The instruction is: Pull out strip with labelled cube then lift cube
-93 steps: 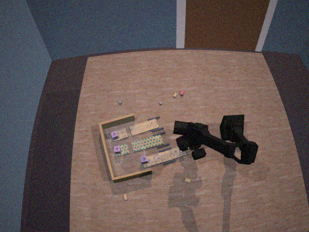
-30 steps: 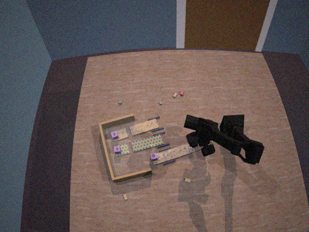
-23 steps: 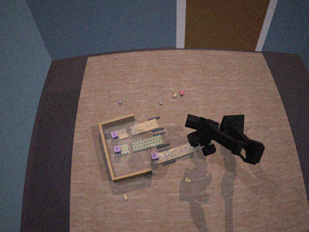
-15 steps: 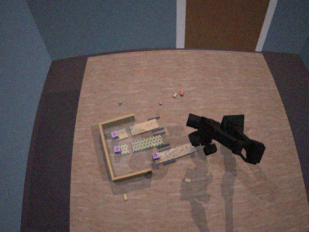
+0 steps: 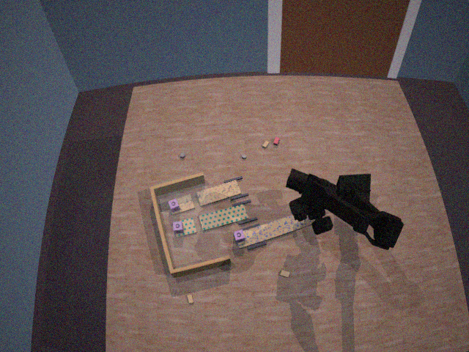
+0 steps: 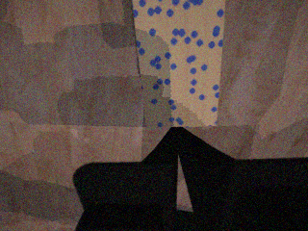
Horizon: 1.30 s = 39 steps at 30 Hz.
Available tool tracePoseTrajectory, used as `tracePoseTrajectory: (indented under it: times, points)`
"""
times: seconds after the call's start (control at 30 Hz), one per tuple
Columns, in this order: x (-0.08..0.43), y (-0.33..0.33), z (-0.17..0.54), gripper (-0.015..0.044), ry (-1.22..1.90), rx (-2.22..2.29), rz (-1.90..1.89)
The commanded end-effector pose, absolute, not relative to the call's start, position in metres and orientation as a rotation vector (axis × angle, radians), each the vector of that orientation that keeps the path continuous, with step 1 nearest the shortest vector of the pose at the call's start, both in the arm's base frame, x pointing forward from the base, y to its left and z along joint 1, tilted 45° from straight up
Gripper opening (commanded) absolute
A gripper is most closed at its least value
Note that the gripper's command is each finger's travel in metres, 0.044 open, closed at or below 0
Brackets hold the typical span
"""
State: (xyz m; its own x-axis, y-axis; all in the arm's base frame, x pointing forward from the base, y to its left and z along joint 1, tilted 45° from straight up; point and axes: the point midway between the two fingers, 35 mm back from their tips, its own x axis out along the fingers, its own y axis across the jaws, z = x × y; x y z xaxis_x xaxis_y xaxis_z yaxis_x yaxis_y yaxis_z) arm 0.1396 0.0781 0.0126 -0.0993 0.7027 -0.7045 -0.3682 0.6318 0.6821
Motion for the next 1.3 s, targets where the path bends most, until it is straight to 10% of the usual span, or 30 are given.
tracePoseTrajectory:
  times: [0.0,0.13,0.7,1.27]
  points:
    - [0.15,0.058,0.032,0.0,1.416,0.296,0.917]
    - [0.15,0.054,0.037,0.0,1.424,0.297,0.92]
    - [0.21,0.074,0.051,0.044,1.418,0.294,0.923]
    - [0.268,0.09,0.065,0.044,1.414,0.293,0.924]
